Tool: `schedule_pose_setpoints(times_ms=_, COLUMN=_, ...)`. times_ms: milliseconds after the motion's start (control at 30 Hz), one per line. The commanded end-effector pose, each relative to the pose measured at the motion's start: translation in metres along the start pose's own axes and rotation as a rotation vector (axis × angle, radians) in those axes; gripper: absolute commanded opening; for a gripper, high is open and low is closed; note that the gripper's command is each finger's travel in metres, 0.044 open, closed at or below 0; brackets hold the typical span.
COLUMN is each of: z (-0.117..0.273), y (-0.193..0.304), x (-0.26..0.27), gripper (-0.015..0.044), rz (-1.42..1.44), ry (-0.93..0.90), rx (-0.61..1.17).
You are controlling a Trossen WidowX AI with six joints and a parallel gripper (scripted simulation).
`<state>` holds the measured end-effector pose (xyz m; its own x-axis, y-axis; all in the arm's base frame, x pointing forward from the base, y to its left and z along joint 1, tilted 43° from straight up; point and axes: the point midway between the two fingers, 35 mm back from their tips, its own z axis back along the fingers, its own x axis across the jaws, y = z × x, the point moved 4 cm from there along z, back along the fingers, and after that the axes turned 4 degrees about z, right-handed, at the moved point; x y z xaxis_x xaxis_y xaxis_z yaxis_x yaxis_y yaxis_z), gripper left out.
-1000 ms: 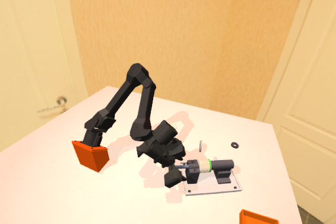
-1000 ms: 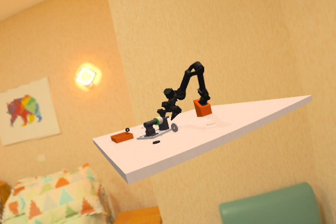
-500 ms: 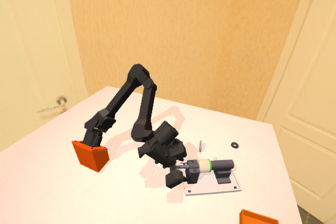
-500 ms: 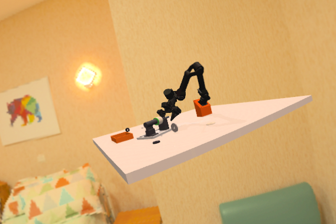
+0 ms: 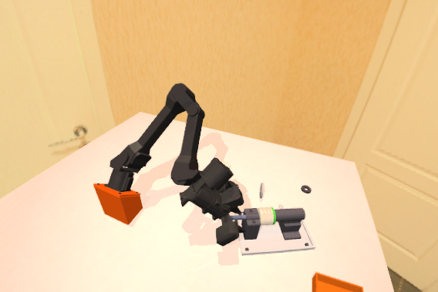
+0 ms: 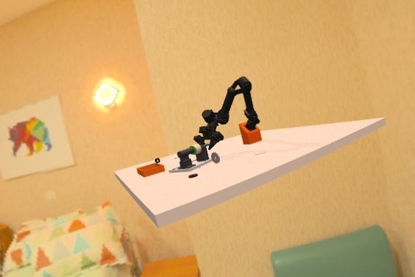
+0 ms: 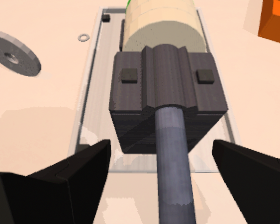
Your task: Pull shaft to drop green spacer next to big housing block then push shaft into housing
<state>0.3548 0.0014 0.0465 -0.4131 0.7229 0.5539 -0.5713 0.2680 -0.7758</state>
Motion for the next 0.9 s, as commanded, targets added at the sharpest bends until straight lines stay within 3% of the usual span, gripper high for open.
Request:
schedule_pose_setpoints(times_ms=0, z=0.0001, y=0.0001, x=0.0001, gripper=0.0204, rz=0.000, ry=0.000, rx=0.000)
schedule_pose_setpoints(times_ms=233, z=0.0001, y=0.0001, x=0.0001, gripper=0.0020, rz=0.000, ry=0.000, rx=0.000)
schedule_pose_setpoints(times_ms=867, z=0.0056, y=0.0058, x=0.0006, gripper=0.0000, rz=-0.002, ry=0.004, rx=-0.001)
